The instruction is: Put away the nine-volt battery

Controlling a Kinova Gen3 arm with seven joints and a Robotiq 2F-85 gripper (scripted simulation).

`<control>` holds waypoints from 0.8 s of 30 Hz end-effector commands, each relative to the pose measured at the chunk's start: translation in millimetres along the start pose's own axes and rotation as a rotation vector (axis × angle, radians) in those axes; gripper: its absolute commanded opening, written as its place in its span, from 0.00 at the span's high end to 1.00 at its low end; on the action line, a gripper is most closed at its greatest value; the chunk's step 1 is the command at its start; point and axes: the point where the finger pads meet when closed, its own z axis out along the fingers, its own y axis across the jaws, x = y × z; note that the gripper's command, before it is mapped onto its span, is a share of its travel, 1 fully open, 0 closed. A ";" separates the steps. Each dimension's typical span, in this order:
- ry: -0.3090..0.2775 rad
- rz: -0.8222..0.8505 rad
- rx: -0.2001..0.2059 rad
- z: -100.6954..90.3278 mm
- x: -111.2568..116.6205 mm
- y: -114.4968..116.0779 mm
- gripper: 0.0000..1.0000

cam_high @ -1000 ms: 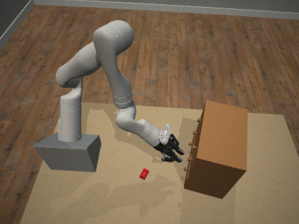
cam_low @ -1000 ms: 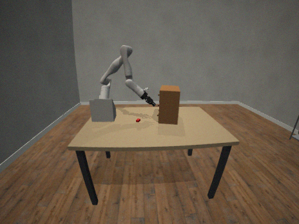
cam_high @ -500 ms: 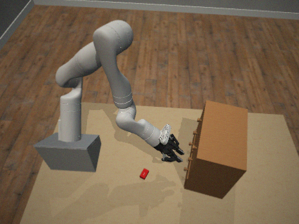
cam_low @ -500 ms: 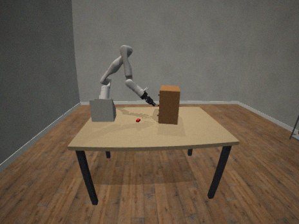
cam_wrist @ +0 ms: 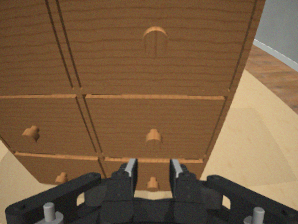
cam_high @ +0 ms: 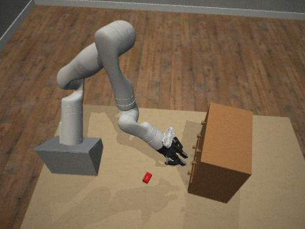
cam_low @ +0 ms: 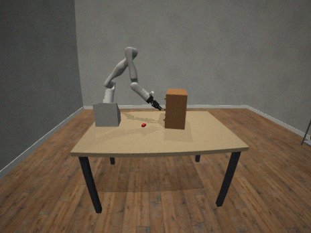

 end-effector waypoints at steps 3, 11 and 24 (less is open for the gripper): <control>0.002 0.000 0.000 -0.3 1.0 0.2 0.67; 0.002 0.000 0.000 -0.2 1.0 0.2 0.67; 0.002 0.000 0.000 6.6 6.8 0.2 0.67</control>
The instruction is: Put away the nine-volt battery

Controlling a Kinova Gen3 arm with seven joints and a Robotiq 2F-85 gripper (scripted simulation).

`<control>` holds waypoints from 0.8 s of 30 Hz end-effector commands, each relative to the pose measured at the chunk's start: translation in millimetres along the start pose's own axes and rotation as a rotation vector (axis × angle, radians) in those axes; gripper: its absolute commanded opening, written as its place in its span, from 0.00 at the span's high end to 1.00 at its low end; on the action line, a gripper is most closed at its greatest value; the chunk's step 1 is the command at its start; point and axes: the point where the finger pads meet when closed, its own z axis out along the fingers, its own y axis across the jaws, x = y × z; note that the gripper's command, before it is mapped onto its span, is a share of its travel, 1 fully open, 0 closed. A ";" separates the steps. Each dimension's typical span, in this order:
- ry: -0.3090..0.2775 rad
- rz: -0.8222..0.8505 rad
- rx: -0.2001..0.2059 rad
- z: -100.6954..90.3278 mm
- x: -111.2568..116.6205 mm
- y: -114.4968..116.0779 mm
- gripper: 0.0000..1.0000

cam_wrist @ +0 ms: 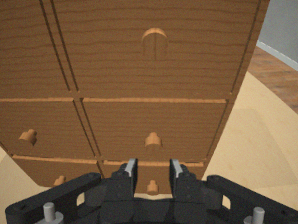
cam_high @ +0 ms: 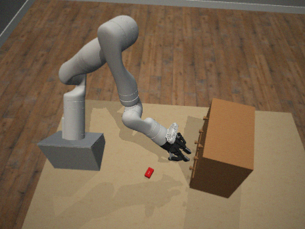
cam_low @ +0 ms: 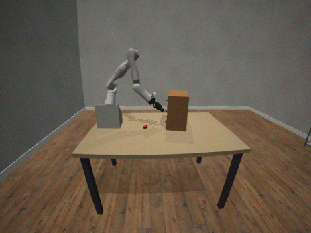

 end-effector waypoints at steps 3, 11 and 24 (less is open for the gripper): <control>0.004 -0.002 0.000 5.8 6.6 -0.1 0.67; 0.004 -0.002 0.000 14.0 13.4 -0.1 0.67; 0.004 -0.002 0.000 21.8 20.1 -0.1 0.67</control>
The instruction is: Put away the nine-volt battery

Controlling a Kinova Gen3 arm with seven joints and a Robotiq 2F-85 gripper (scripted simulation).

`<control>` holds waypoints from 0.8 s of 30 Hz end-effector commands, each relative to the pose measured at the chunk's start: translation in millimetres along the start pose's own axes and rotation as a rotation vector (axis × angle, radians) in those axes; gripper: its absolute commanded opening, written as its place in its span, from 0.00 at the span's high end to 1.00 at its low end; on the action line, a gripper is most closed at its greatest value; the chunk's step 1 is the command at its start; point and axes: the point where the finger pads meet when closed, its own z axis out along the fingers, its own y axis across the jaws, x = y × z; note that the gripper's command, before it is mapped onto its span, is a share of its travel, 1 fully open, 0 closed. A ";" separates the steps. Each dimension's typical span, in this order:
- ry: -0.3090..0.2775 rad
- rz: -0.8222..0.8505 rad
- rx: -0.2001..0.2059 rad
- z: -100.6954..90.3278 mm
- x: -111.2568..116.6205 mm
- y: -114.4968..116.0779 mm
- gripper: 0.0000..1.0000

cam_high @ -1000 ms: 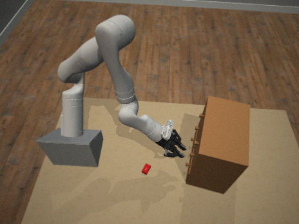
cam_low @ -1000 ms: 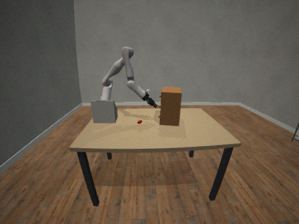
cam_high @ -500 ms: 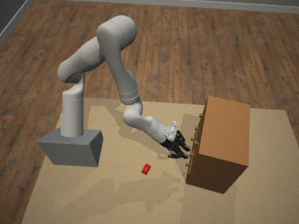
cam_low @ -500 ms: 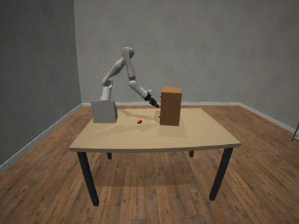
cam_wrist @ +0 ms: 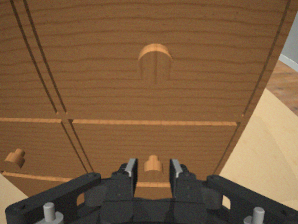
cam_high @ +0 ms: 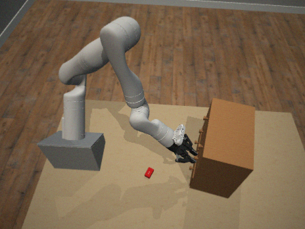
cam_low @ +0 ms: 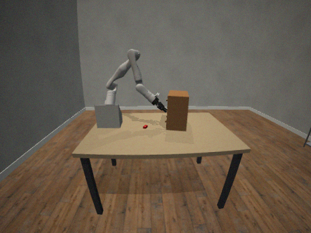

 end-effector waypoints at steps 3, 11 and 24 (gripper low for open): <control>0.002 -0.001 0.000 0.1 1.2 0.1 0.67; 0.002 -0.001 0.000 0.1 1.2 0.1 0.67; 0.002 -0.001 0.000 0.1 1.2 0.1 0.87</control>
